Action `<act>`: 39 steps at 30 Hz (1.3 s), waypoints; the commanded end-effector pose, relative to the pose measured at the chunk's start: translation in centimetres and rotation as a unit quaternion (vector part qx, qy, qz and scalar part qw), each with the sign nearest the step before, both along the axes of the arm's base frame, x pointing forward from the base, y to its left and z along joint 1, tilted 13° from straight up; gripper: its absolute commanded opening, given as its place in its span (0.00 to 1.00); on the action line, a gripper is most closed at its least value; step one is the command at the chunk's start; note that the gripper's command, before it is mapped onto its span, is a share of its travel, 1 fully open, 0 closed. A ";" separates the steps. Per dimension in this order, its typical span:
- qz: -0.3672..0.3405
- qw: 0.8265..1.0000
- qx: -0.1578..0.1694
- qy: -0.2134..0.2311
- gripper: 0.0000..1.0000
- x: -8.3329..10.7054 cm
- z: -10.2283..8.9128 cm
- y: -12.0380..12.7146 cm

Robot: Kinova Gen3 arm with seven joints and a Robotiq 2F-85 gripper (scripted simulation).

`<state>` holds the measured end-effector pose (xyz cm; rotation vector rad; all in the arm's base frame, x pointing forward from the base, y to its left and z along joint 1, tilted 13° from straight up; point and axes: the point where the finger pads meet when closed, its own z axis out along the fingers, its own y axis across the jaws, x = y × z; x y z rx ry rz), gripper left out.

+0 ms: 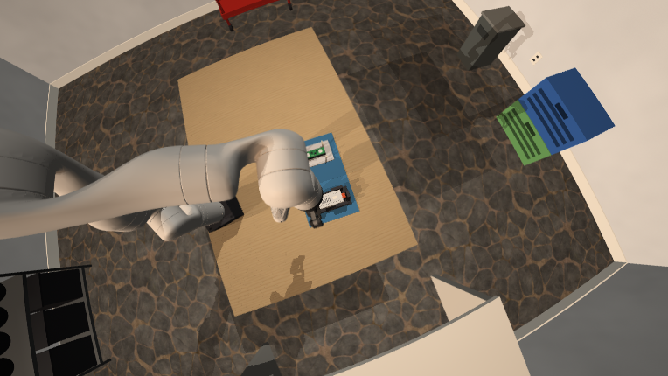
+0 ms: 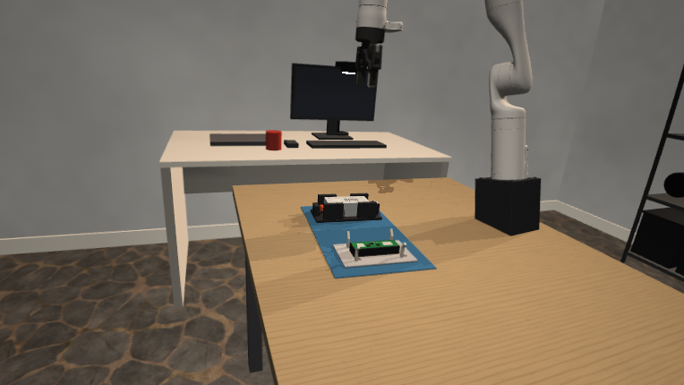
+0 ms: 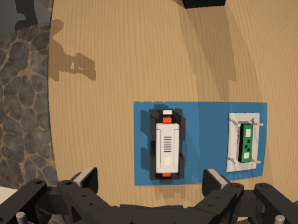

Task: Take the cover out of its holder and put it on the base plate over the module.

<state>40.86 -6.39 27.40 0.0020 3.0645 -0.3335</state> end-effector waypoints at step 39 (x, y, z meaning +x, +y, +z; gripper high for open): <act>0.010 1.000 -0.001 0.005 1.00 -0.6 -8.0 11.6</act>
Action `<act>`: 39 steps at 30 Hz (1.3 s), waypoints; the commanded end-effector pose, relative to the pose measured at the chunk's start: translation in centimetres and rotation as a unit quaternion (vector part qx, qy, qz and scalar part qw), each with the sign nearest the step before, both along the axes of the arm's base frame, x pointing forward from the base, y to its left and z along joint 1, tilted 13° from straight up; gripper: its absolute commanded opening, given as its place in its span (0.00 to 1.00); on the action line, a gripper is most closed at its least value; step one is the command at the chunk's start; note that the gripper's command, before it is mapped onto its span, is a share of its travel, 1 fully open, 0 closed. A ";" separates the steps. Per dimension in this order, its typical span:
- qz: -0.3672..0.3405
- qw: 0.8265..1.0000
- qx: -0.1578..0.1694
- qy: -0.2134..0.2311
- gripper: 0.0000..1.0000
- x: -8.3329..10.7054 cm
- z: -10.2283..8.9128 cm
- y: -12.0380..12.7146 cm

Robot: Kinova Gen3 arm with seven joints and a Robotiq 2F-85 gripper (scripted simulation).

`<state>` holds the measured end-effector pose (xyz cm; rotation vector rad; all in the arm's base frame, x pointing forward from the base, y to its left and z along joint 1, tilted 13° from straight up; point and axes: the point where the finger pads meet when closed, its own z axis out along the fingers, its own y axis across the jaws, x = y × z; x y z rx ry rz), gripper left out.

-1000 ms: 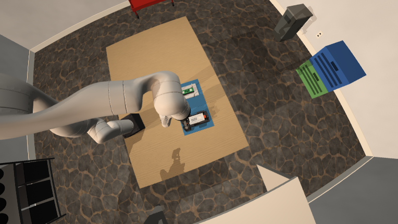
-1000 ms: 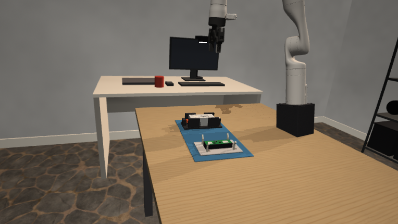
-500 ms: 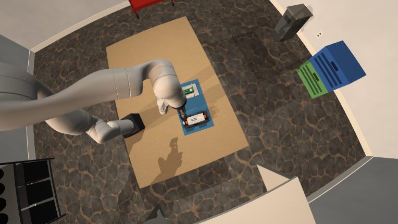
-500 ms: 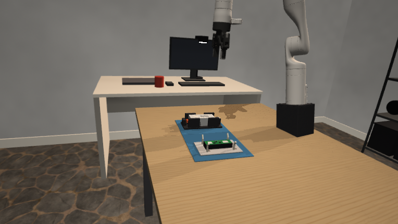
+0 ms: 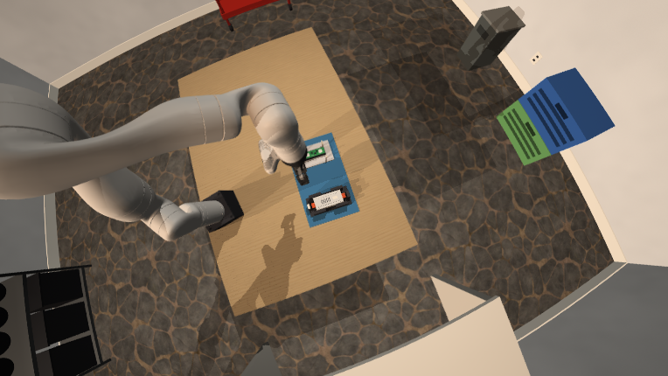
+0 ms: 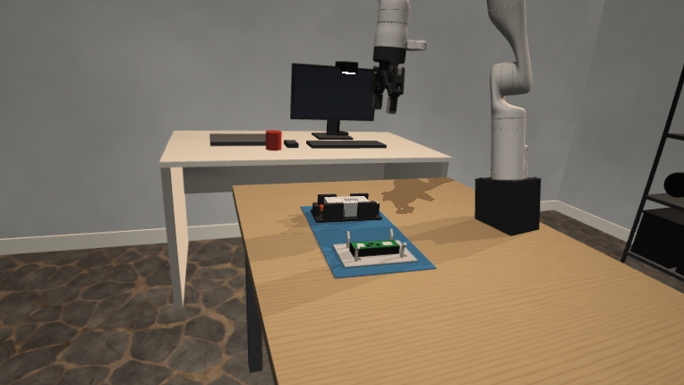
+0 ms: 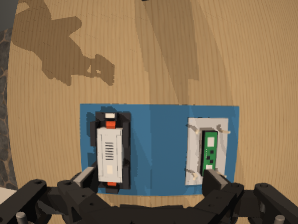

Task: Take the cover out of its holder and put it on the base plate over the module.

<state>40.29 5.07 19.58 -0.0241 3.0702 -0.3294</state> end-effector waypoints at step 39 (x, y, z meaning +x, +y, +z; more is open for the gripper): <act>0.003 1.000 -0.001 0.000 1.00 1.9 -6.9 -1.4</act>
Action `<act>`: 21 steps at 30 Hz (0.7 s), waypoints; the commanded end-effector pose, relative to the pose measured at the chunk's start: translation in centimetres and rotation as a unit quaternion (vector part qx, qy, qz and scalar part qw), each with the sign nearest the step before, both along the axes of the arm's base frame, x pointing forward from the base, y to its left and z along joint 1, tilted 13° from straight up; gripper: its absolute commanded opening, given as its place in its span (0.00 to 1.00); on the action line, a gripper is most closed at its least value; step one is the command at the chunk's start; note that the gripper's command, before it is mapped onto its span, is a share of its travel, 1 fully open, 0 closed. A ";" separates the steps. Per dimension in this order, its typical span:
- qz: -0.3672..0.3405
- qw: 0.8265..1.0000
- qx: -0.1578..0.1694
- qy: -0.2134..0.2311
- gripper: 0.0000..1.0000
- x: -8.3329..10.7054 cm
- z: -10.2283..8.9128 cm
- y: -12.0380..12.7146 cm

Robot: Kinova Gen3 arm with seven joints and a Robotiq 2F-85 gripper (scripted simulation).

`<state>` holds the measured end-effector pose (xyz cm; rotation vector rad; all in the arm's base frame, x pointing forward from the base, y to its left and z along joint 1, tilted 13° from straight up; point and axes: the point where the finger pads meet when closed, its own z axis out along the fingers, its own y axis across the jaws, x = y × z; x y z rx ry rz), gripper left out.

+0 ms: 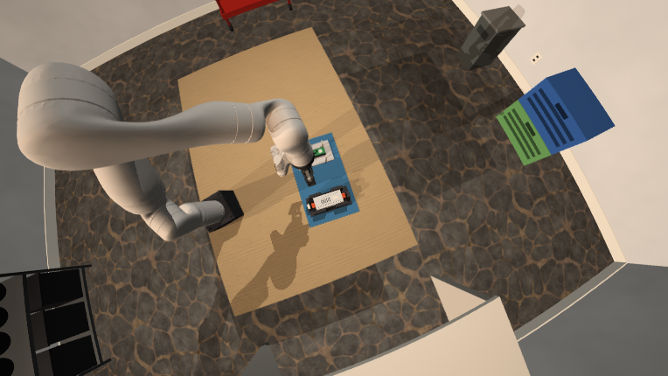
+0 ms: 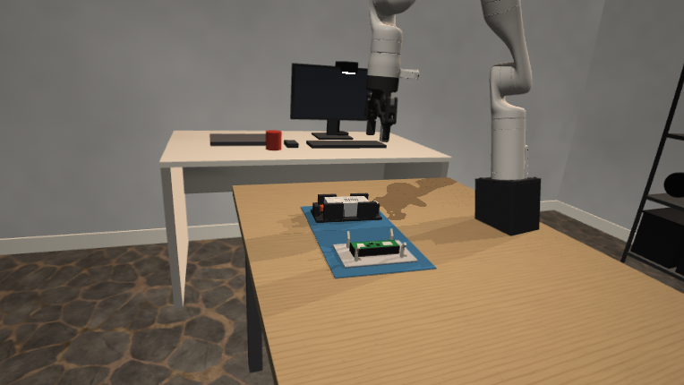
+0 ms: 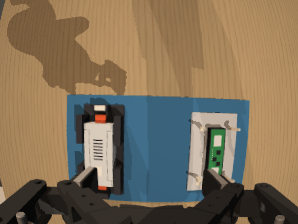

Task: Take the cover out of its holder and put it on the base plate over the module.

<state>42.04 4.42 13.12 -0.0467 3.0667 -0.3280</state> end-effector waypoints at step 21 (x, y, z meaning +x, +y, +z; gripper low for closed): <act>-0.005 1.000 -0.002 0.002 1.00 2.5 -5.3 -6.9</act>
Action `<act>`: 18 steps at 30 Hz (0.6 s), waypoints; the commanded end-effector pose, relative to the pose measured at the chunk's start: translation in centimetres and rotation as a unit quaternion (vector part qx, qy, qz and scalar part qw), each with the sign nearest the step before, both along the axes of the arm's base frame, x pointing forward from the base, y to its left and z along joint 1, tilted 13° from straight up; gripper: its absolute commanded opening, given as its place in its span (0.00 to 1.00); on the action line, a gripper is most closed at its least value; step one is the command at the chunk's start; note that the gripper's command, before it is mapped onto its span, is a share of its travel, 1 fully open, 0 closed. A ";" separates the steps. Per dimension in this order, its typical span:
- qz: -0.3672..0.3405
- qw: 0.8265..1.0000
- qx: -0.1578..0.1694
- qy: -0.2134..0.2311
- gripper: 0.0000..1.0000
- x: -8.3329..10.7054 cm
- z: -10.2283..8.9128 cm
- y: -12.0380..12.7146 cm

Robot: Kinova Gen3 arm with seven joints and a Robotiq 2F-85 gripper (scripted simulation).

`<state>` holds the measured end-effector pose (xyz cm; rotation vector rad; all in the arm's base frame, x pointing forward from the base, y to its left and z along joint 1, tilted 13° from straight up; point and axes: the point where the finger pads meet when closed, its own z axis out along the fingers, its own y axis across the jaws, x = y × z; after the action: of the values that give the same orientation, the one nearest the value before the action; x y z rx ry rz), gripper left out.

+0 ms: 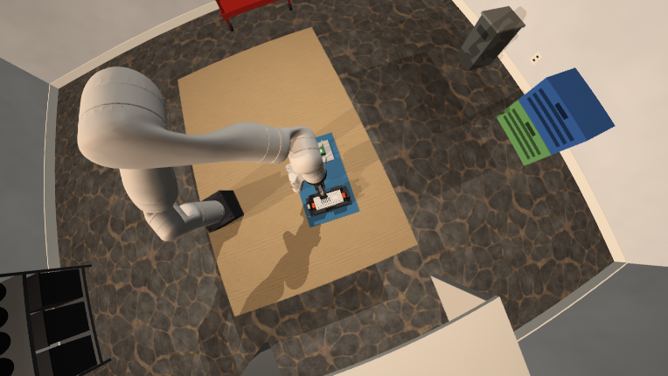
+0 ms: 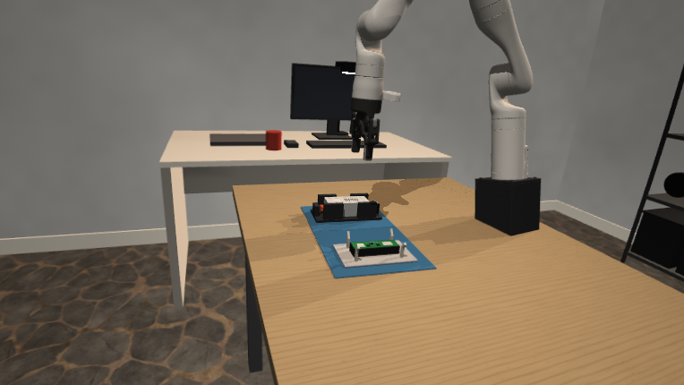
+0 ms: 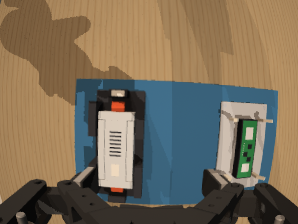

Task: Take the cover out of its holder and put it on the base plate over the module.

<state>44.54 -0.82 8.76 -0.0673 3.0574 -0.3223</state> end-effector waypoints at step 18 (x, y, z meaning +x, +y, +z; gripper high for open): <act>-0.012 1.000 -0.003 0.006 1.00 1.7 -4.7 -6.3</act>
<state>46.34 -5.46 5.10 -0.0675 3.0568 -0.3252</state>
